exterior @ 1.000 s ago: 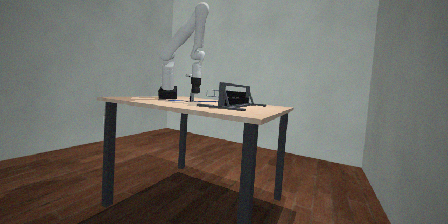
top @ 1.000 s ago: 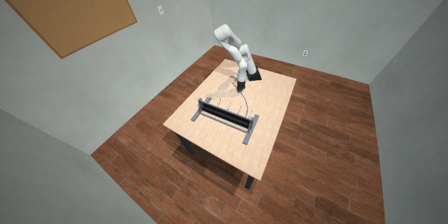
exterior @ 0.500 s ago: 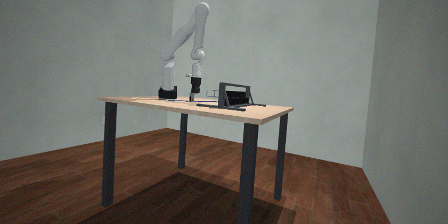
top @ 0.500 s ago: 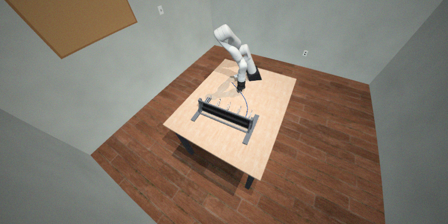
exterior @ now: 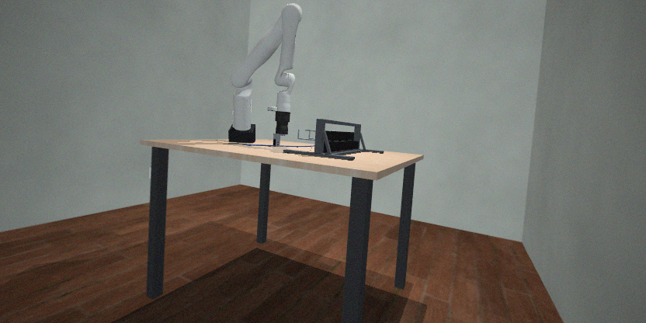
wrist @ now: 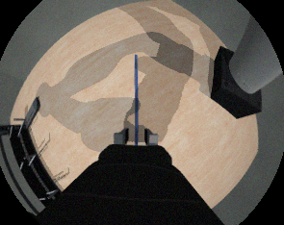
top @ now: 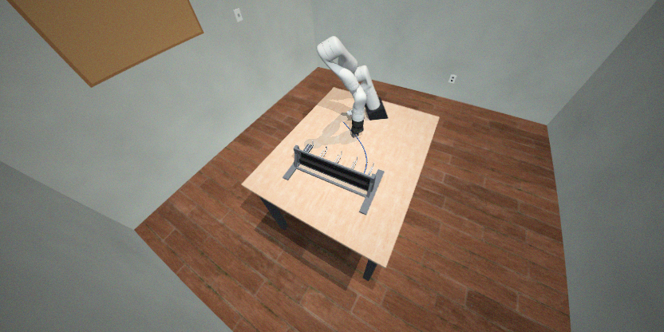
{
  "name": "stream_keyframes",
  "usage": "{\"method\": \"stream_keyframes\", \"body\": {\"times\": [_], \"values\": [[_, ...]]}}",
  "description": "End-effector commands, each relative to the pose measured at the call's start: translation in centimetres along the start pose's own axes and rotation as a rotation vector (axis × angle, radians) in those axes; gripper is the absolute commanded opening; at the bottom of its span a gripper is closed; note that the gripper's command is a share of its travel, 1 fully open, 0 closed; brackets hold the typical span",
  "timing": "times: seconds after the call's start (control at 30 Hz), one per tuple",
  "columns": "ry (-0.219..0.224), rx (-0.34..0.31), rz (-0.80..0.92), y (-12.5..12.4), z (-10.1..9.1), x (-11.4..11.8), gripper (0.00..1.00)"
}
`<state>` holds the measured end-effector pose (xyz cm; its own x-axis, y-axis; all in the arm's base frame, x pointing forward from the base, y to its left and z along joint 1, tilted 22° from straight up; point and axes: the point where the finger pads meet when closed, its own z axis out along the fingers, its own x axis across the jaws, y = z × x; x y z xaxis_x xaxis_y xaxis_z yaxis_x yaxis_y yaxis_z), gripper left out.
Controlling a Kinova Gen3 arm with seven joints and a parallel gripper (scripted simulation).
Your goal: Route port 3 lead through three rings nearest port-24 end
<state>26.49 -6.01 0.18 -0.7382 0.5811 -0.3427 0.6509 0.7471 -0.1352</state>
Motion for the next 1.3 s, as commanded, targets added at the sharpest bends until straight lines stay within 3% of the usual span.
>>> {"method": "stream_keyframes", "body": {"times": [0.0, 0.37, 0.4, 1.27], "values": [[-0.001, -0.001, 0.000, 0.03, -0.02, -0.01, 0.67], [-0.001, -0.001, 0.000, 0.03, -0.02, -0.01, 0.67], [-0.001, -0.001, 0.000, 0.03, -0.02, -0.01, 0.00], [-0.001, -0.001, 0.000, 0.03, -0.02, -0.01, 0.00]]}}
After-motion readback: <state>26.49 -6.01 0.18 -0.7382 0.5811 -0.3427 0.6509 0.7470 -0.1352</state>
